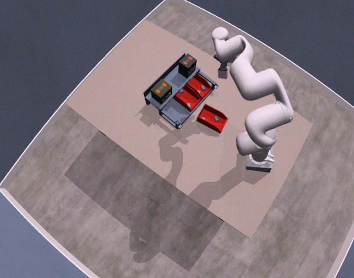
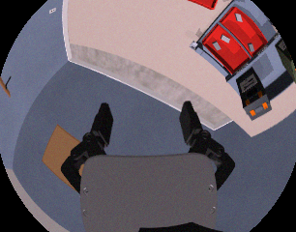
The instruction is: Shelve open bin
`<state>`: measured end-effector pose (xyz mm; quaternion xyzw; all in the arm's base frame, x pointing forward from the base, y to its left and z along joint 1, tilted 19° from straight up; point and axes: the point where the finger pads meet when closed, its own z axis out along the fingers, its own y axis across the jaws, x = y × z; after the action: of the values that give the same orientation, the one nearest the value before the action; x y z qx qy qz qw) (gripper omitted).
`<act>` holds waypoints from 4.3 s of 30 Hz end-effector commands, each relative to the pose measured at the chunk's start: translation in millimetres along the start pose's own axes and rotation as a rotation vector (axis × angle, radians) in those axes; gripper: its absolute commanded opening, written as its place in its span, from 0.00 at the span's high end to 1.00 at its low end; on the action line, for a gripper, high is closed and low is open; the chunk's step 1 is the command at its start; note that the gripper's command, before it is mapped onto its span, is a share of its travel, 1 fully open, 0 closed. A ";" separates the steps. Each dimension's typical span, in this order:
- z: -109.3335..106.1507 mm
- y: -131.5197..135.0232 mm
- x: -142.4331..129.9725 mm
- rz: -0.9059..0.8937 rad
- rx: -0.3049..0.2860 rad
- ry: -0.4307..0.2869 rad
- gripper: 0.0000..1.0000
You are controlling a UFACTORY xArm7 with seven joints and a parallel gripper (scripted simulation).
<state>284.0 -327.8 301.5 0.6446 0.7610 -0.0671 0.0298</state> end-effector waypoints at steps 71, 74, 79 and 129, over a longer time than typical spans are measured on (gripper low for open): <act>-15.6 83.5 172.1 -1.198 -0.451 -0.092 0.00; -15.6 83.5 172.1 -1.198 -0.451 -0.092 0.00; -15.6 83.5 172.1 -1.198 -0.451 -0.092 0.00; -14.9 79.5 163.9 -1.232 -0.464 -0.094 0.00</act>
<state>335.0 -152.1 287.9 0.0644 0.9835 0.0664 0.1555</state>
